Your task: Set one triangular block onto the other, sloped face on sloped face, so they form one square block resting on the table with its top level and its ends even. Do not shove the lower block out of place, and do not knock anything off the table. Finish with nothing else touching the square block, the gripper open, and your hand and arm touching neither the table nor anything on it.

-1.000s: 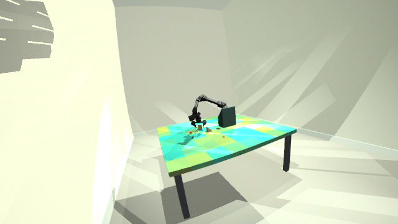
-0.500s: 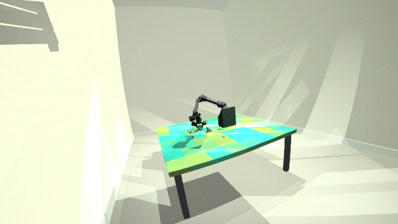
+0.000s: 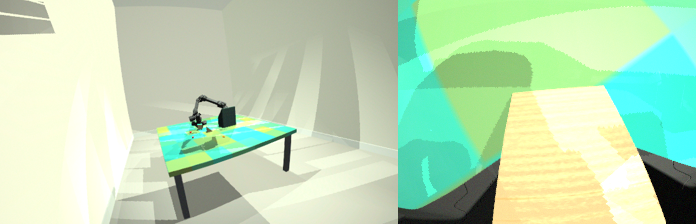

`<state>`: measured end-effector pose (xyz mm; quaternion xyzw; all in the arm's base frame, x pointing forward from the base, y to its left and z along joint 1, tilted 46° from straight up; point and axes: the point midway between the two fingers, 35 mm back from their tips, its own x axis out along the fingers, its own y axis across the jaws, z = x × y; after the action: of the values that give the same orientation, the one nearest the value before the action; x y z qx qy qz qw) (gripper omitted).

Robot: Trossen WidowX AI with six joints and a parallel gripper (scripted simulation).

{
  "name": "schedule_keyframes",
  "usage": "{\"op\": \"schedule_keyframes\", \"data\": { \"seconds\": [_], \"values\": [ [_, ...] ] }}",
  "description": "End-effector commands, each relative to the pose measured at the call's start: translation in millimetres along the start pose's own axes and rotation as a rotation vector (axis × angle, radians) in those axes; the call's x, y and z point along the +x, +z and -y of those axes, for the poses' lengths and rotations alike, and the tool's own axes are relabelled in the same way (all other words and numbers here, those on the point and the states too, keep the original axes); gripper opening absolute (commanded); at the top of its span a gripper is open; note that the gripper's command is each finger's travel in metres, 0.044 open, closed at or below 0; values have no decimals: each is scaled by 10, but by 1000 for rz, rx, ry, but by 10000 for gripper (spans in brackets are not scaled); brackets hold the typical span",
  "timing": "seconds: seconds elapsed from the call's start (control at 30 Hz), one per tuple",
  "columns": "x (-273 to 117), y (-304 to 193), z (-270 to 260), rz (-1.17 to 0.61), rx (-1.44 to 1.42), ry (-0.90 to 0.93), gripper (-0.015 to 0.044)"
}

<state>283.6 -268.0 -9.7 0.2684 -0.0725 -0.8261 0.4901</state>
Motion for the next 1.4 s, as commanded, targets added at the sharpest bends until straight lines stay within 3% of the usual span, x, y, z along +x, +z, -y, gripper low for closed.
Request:
{"op": "schedule_keyframes", "data": {
  "seconds": [0.0,1.37],
  "values": [
    [-19,3,-7,-1,5,2,0],
    [30,686,-10,-1032,4,-4,0]
  ]
}}
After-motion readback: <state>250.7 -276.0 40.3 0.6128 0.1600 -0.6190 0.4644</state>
